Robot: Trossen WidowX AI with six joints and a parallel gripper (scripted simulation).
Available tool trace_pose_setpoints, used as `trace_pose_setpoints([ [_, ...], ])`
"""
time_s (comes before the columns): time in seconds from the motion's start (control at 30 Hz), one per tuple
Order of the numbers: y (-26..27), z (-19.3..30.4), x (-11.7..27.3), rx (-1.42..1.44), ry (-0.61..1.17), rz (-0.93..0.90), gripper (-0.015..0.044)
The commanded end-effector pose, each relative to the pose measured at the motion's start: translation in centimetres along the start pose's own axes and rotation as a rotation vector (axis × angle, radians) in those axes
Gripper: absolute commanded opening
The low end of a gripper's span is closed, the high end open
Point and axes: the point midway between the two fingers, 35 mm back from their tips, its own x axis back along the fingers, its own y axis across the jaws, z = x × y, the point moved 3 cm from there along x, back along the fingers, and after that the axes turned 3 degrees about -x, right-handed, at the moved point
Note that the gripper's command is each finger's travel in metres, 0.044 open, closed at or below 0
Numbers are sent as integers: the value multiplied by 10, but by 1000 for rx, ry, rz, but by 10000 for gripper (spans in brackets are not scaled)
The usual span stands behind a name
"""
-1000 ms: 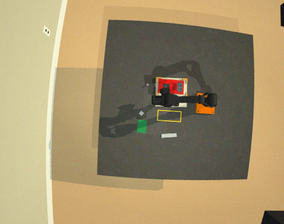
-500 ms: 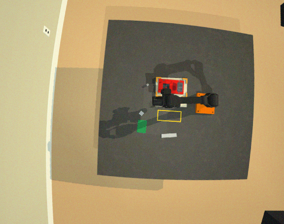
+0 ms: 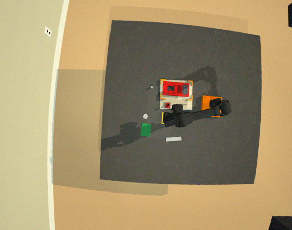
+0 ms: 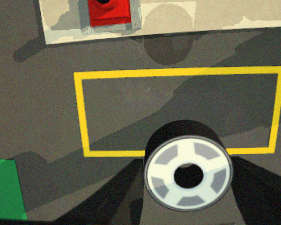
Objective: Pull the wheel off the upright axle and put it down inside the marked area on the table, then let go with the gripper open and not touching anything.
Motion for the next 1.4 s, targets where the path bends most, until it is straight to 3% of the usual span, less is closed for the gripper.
trace_pose_setpoints([
  [0.0, -9, 9, 2, -6, 5, -3, 0],
  [0.4, -8, 9, -27, -6, 5, -3, 0],
  [0.87, -8, 9, -100, -6, 5, -3, 0],
  [1.03, -9, 9, -104, -6, 5, -3, 0],
  [1.37, -9, 9, -100, -1, 4, -5, 263],
])
